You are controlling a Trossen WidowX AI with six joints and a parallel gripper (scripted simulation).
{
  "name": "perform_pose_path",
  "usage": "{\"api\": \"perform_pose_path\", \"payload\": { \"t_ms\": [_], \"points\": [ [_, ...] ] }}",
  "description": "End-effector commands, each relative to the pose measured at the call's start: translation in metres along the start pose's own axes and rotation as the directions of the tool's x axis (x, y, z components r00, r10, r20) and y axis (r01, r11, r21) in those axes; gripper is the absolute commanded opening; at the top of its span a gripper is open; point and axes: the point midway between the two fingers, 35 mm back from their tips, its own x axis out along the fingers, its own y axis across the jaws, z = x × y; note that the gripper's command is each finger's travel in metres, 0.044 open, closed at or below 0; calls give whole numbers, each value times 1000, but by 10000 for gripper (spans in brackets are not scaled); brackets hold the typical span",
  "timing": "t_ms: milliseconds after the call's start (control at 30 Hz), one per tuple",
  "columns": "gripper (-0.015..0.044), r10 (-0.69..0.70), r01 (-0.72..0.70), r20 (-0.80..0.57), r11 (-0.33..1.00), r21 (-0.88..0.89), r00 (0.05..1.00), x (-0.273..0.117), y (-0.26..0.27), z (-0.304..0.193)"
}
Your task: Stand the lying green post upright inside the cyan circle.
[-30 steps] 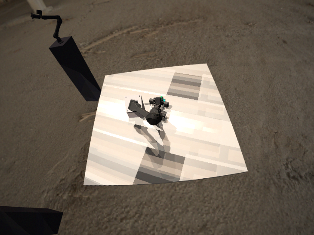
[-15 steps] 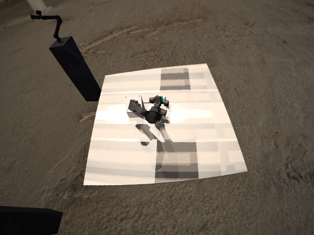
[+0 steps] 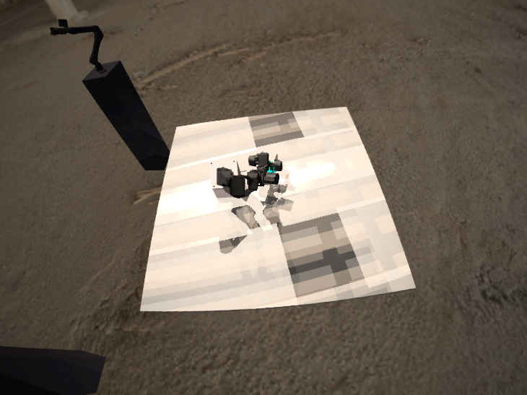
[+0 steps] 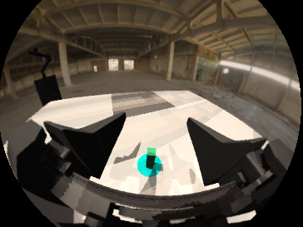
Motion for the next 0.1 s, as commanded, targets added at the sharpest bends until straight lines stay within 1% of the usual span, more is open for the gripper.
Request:
{"api": "perform_pose_path", "payload": {
  "t_ms": [0,67],
  "points": [
    [400,19,-18,-28,999,31,999,3,1,2],
    [400,85,-76,-100,993,95,991,13,3,-3]
  ]
}}
